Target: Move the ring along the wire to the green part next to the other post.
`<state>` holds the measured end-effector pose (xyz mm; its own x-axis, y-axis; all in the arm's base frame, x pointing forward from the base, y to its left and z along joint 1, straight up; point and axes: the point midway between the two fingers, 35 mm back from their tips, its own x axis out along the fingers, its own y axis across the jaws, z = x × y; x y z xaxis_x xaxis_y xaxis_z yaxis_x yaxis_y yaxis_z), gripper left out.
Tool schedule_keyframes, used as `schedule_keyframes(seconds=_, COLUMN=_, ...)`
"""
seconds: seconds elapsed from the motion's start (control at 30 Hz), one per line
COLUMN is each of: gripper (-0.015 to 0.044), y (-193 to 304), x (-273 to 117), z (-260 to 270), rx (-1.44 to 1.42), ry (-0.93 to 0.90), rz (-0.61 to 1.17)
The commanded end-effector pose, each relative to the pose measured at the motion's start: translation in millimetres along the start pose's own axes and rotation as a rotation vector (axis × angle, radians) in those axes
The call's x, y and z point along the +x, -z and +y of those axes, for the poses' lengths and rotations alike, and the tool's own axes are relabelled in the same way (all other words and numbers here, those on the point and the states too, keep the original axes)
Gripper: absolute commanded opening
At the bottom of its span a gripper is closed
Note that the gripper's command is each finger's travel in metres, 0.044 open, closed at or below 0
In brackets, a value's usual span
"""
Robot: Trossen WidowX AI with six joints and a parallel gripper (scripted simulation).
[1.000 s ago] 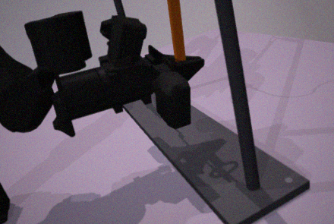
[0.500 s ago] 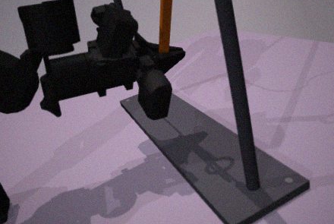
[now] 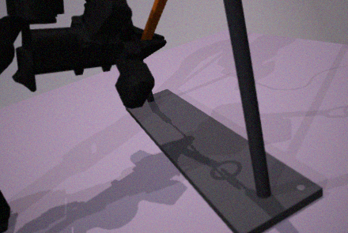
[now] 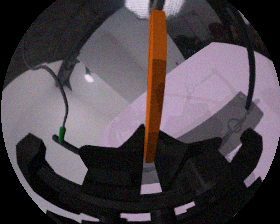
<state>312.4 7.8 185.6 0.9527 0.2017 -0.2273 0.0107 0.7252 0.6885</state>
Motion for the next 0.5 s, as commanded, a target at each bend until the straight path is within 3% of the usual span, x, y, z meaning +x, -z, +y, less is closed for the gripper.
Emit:
schedule_keyframes(seconds=0.0, gripper=-0.015, y=-3, x=-7, z=15, rx=0.062, ry=-0.033, rz=0.038)
schedule_keyframes(seconds=0.47, gripper=-0.015, y=-10, x=-32, z=51, rx=0.282, ry=-0.135, rz=0.211)
